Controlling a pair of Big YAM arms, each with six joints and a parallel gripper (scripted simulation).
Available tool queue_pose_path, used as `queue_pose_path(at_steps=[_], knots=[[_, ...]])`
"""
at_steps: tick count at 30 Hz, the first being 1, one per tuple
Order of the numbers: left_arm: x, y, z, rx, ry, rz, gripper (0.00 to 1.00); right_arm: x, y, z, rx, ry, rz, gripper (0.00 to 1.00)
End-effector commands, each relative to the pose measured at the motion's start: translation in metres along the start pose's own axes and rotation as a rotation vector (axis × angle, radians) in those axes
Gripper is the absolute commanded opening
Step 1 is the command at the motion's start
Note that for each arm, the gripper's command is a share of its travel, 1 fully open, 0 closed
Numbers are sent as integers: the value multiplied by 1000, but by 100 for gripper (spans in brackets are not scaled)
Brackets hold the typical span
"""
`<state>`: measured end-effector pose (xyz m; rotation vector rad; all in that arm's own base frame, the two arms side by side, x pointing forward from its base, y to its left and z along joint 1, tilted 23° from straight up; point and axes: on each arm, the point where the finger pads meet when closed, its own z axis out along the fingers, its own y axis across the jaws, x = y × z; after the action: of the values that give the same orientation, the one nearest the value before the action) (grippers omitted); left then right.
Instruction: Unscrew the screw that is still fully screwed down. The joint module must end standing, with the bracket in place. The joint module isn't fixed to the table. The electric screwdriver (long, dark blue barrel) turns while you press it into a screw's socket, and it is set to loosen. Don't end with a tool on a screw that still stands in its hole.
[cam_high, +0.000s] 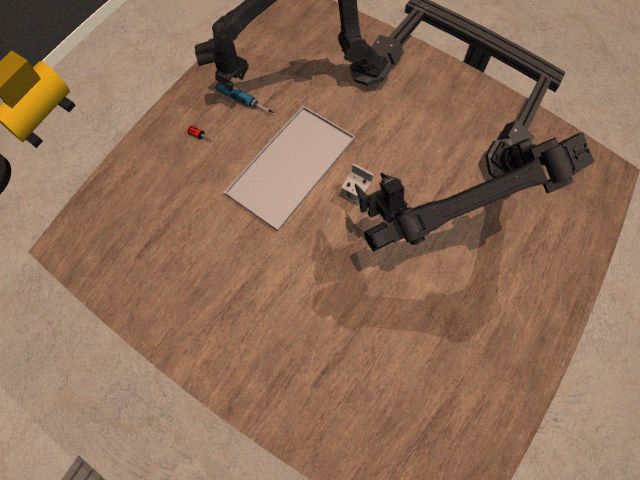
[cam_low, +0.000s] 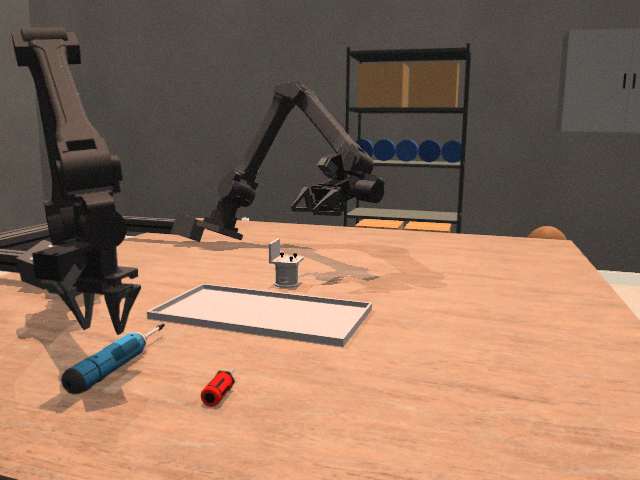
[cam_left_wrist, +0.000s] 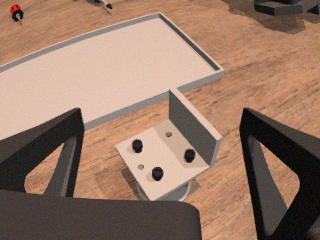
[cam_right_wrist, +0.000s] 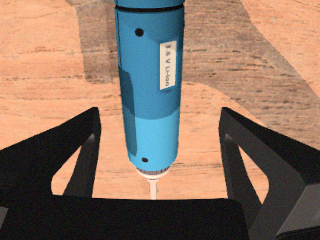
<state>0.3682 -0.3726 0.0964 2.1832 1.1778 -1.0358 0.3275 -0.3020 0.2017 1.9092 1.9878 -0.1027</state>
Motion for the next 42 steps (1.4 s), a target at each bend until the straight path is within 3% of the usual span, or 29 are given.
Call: queue_pose_path(at_steps=[1,6,11,22,24,34,39,42], knots=[[-9,8,-5,-13,-1,9,86,-19,23,-32,-58,-55,6,65],[-8,3,-3,1,-2,-16,86,-19,23,-32,-58,-55,6,65],[-29,10,-9,-14,-2,24,86,-19,23,-32,-58,-55,6,65],[-19,8,-8,-13,-1,10,86,-19,23,-32,-58,-55,6,65],[-34,12,-8,-9,25,-7,86,-19,23,-32,-58,-55,6,65],[-21,7,14,40,139,-199,86,-19,23,-32,-58,-55,6,65],[-8,5,3,23,138,-229,86,-19,23,-32,-58,-55,6,65],[-31,6,9,24,173,-230,86,-19,23,-32,-58,-55,6,65]])
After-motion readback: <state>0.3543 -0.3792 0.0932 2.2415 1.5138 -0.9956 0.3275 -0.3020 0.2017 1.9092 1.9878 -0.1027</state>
